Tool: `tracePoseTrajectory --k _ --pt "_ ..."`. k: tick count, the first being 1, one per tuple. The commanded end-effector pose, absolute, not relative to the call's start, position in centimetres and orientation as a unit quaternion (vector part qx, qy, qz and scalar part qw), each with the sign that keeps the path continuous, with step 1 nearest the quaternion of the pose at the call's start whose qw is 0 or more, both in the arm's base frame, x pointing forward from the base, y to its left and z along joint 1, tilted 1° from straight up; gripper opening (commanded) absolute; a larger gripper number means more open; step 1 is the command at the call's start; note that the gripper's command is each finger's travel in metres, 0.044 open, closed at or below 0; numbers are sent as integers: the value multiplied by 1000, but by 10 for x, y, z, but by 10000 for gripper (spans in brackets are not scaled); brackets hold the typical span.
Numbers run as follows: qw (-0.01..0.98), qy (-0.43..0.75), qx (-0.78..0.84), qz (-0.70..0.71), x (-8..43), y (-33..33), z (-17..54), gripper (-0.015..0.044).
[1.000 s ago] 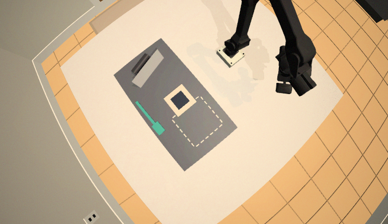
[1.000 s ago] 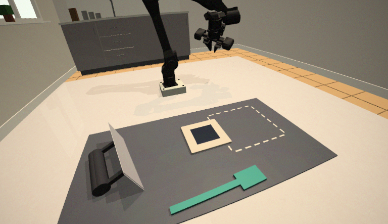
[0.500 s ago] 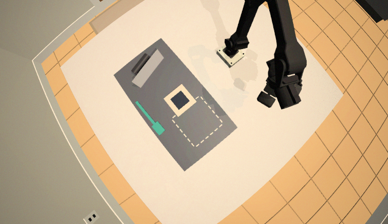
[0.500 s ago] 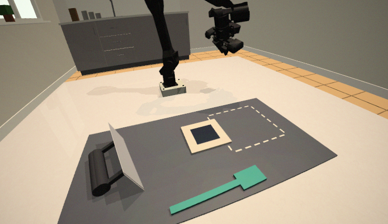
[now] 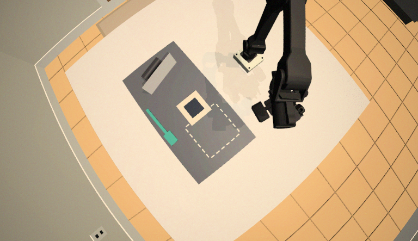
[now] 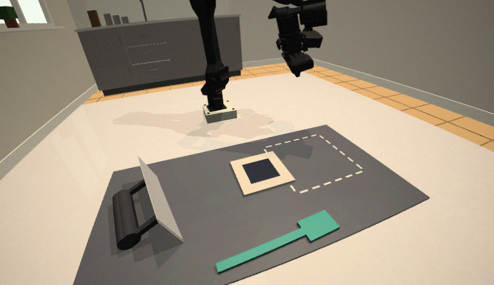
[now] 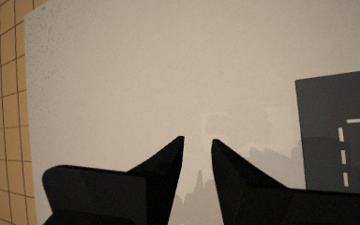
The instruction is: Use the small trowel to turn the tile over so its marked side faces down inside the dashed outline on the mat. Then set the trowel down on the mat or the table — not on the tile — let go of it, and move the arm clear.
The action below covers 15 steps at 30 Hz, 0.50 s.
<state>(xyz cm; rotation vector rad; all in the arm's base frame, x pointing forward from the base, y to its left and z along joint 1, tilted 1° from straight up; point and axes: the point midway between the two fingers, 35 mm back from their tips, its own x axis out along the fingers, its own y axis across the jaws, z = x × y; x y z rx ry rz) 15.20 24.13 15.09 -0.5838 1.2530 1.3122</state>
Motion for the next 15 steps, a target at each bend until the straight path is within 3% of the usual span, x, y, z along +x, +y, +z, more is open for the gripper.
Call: tracePoseTrajectory --k 1,15 --pt "604 561 -222 521 173 232 151 100" --pt "681 633 -110 352 250 179 149 100"
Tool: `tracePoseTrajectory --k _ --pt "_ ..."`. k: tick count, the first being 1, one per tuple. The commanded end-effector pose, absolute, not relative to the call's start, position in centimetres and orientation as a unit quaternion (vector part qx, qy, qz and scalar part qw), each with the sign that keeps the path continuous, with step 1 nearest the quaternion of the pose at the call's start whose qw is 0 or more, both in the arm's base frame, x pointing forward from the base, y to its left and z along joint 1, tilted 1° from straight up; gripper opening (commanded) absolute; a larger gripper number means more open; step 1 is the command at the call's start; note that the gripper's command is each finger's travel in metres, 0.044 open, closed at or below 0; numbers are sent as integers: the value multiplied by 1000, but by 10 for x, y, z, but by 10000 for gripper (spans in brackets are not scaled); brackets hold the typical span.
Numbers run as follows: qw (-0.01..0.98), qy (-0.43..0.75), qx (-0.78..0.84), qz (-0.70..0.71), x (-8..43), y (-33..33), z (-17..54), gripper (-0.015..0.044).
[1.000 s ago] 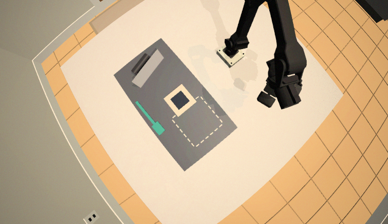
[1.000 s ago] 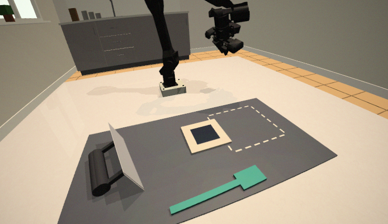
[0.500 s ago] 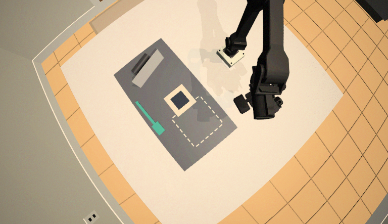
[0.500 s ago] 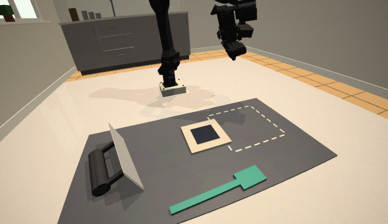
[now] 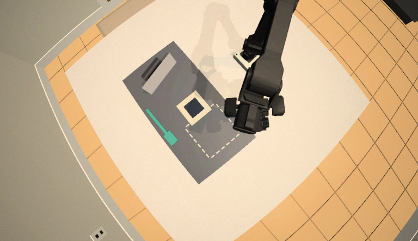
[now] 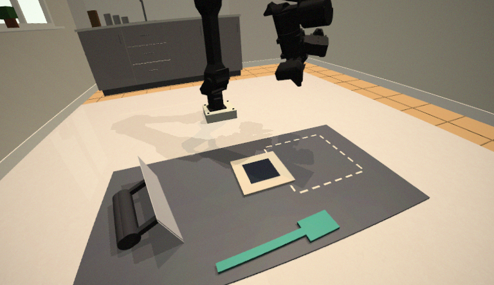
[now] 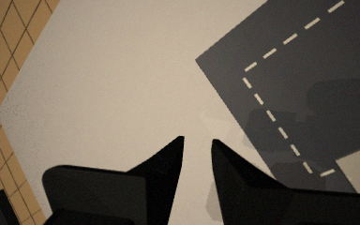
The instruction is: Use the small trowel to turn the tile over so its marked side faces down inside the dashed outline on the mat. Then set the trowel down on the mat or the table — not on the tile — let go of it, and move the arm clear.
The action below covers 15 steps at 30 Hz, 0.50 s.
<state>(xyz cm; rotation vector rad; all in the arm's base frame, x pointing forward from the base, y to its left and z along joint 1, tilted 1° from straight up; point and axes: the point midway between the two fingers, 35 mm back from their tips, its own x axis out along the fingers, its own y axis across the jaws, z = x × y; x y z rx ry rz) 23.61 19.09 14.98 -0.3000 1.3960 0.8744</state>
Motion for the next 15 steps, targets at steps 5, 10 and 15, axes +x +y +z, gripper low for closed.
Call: tracePoseTrajectory --k 5,10,15 --pt "701 650 -65 286 274 154 148 100" --pt "716 662 -20 221 296 126 147 100" --pt "725 670 24 157 314 97 146 100"
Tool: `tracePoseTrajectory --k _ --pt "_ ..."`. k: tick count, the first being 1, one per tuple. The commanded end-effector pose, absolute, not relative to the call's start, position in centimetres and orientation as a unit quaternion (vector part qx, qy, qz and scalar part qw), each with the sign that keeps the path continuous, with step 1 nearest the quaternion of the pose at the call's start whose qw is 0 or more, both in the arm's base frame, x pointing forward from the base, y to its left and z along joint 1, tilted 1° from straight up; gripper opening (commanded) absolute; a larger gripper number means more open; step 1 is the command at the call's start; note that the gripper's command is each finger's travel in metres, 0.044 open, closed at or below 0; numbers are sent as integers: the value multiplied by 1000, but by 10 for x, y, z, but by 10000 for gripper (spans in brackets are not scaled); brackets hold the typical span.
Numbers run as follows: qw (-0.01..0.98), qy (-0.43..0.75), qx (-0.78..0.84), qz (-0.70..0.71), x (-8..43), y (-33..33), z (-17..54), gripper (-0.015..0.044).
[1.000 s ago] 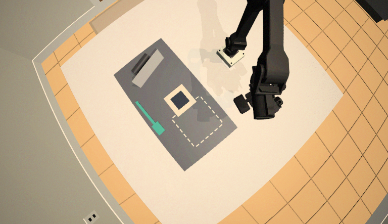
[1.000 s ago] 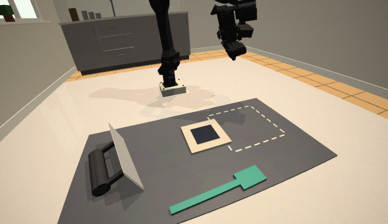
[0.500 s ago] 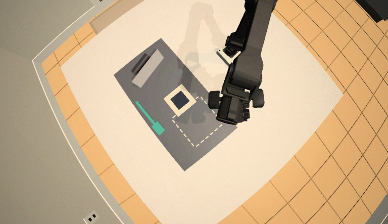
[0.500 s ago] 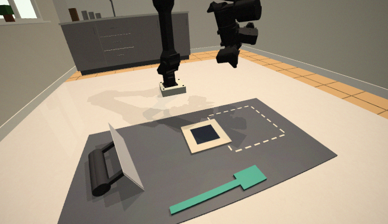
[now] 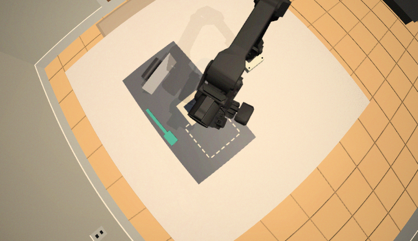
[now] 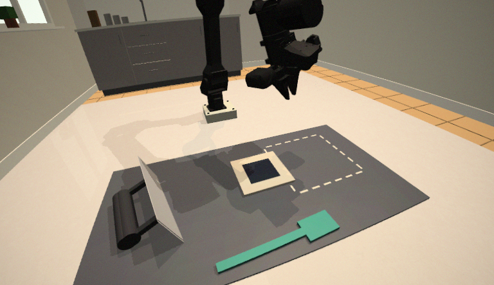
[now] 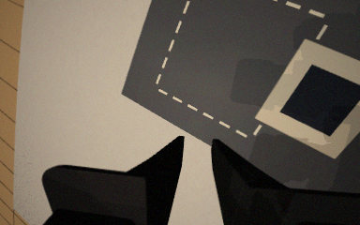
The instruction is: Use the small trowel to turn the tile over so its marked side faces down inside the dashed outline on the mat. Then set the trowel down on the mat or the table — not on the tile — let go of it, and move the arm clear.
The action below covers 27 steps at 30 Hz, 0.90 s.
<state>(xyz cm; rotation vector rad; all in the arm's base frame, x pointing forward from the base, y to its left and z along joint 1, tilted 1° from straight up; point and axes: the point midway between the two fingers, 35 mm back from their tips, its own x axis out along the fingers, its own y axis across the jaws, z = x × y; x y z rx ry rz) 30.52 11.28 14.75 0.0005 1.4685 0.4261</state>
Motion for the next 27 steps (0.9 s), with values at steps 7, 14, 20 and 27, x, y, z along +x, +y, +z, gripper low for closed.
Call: tracePoseTrajectory --k 7,14,20,27 --pt "730 675 81 71 334 53 144 100" --pt "726 674 136 -12 347 6 142 100" --pt "713 667 196 -95 354 -38 139 100" --pt "688 650 262 -187 355 -89 136 100"
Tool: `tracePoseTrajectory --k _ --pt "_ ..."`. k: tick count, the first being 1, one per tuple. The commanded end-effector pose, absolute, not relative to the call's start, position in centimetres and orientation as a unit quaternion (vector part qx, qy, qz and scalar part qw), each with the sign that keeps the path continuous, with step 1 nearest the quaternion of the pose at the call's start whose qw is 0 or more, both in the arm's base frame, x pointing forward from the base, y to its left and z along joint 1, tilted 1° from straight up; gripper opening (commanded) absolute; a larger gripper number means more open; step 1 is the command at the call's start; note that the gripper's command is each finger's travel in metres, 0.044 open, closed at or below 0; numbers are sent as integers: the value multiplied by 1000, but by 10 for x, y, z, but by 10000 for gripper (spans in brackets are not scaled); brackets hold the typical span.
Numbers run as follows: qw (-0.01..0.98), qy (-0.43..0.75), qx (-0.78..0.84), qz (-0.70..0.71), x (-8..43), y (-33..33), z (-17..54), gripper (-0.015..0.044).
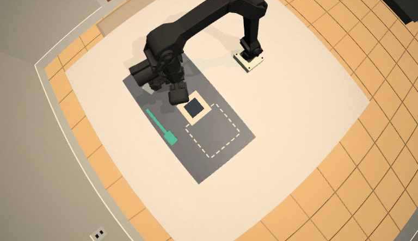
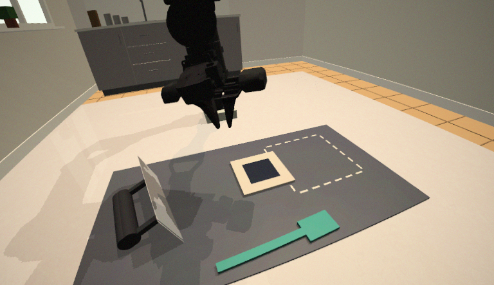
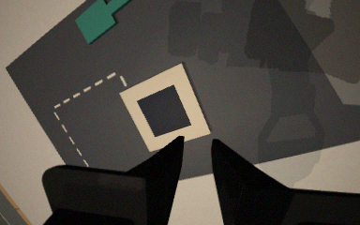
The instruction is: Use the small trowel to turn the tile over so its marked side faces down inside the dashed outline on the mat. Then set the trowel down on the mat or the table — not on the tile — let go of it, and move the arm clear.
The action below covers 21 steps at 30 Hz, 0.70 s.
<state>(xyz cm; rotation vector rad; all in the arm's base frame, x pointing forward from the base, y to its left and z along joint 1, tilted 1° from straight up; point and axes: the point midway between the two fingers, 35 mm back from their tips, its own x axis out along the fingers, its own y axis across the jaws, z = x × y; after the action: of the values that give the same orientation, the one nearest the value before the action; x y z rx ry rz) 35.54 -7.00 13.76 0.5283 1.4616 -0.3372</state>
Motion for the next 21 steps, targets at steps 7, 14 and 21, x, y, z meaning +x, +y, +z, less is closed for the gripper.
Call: tracePoseTrajectory --k 7,14,21 --pt "655 625 324 -275 348 -140 132 100" --pt "613 591 382 -360 334 -191 128 100" --pt "562 549 435 -439 313 -239 123 100"
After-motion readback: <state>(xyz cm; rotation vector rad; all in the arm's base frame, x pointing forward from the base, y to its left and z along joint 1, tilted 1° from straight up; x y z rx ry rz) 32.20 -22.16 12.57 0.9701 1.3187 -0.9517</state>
